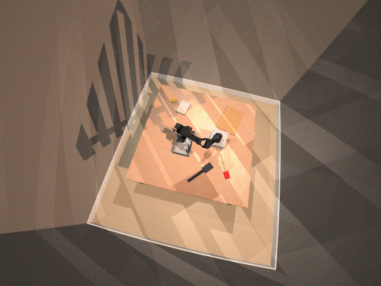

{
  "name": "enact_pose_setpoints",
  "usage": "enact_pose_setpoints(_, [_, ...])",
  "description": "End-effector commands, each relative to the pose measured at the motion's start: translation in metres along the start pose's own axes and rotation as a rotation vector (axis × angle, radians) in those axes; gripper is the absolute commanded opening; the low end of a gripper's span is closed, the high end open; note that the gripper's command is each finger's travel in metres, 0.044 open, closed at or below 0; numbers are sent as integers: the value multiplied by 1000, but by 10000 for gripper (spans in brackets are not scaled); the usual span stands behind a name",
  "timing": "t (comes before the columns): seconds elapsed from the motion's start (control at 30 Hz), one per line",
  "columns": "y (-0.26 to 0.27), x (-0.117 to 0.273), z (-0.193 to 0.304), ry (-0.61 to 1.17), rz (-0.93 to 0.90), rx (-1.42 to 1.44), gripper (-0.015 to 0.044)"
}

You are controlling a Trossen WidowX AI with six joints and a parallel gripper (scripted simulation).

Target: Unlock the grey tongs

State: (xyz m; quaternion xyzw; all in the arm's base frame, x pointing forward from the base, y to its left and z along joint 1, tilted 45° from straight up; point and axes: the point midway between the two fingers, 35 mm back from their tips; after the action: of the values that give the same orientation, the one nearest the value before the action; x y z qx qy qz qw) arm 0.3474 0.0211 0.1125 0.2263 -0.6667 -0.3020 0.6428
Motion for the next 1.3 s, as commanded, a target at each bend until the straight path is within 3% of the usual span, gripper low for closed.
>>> enact_pose_setpoints(0.0, [-32,6,-11,-15,21,-59,-150])
enact_pose_setpoints(0.63, [-179,20,-16,-35,65,-333,-150])
enact_pose_setpoints(1.27, [-313,17,30,-20,51,-588,-150])
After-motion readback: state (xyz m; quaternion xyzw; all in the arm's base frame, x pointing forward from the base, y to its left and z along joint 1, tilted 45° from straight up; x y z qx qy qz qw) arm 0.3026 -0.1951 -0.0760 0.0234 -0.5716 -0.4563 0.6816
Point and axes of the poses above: the point midway between the two fingers, 35 mm back from their tips, its own x axis back along the fingers, its own y axis across the jaws, z = x × y, and after that the axes turned 15 degrees about x, right-handed
